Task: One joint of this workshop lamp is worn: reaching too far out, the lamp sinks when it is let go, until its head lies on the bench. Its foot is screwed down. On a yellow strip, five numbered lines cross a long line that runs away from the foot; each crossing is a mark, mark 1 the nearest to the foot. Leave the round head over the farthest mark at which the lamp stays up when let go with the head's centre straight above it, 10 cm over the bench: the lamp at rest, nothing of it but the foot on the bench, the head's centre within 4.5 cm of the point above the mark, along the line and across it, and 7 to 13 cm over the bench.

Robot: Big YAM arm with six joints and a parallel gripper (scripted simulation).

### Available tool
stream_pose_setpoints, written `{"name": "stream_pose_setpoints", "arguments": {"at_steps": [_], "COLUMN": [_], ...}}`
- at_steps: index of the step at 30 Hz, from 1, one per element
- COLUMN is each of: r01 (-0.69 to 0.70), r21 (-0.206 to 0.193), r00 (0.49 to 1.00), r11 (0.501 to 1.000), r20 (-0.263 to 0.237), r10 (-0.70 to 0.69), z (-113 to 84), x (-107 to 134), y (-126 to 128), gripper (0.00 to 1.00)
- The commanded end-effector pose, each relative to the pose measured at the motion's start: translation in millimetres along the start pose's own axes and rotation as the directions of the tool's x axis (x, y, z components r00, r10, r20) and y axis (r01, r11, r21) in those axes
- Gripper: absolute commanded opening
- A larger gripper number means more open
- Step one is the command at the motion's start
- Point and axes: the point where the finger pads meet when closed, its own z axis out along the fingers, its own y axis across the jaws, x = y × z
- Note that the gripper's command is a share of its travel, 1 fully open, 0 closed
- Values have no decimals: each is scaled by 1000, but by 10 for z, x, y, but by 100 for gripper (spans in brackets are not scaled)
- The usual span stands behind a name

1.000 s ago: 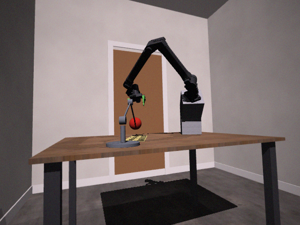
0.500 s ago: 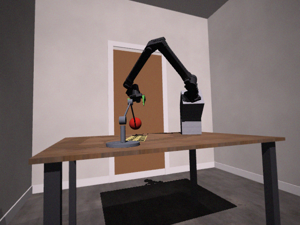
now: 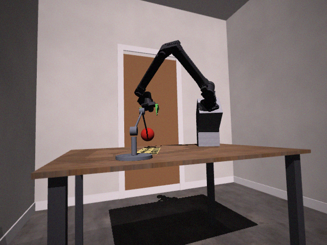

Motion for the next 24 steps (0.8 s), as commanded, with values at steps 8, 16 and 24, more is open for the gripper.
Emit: {"name": "stream_pose_setpoints", "arguments": {"at_steps": [8, 16, 24], "r01": [5, 4, 2], "r21": [-8, -7, -6], "r00": [1000, 1000, 1000], "r11": [1000, 1000, 1000], "r20": [2, 2, 1], "r10": [-5, -4, -2], "z": [-38, -35, -30], "x": [12, 10, 8], "y": [19, 13, 4], "gripper": [100, 100, 100]}}
